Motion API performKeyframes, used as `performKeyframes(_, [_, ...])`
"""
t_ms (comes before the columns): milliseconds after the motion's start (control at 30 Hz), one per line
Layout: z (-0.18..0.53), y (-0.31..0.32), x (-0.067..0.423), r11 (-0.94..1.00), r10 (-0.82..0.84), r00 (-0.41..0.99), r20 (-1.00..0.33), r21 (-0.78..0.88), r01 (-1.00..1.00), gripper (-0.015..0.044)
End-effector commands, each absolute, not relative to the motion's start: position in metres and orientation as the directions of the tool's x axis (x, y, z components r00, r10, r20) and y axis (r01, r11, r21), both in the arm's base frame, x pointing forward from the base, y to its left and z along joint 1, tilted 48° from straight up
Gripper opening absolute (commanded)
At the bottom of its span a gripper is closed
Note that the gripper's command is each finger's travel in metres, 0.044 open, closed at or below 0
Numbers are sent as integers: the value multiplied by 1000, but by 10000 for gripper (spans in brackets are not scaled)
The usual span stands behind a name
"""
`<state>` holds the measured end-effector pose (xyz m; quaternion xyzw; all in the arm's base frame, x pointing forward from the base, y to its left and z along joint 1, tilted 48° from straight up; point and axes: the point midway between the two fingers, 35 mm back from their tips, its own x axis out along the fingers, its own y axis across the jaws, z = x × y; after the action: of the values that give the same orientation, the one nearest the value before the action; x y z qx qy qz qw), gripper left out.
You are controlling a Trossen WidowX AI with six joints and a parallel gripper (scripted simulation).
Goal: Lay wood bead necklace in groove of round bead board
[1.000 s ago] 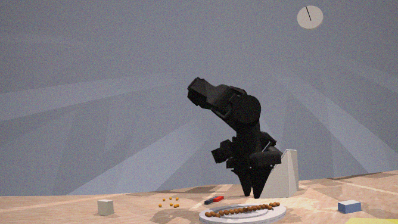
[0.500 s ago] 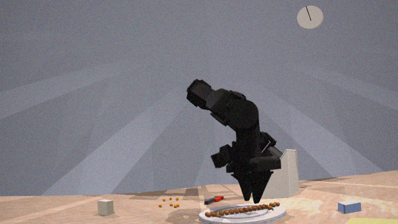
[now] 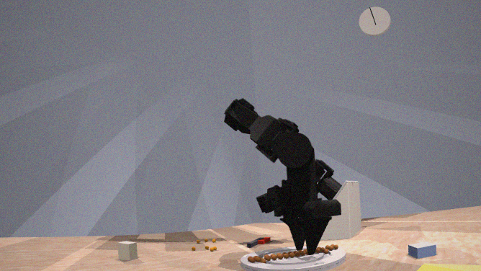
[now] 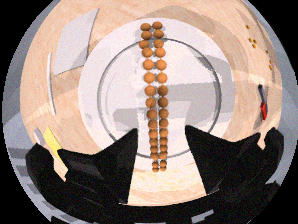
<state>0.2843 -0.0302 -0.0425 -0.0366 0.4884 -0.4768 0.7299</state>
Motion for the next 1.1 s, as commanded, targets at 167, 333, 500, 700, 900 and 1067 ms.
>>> performKeyframes(167, [-42, -30, 284, 543, -732, 68, -678, -519, 660, 93])
performKeyframes(333, [-42, -30, 284, 543, -732, 68, -678, -519, 660, 0])
performKeyframes(500, [-42, -30, 284, 543, -732, 68, -678, -519, 660, 0])
performKeyframes(700, [-42, -30, 284, 543, -732, 68, -678, -519, 660, 0])
performKeyframes(900, [-42, -30, 284, 543, -732, 68, -678, -519, 660, 0])
performKeyframes(1067, [-42, -30, 284, 543, -732, 68, -678, -519, 660, 0])
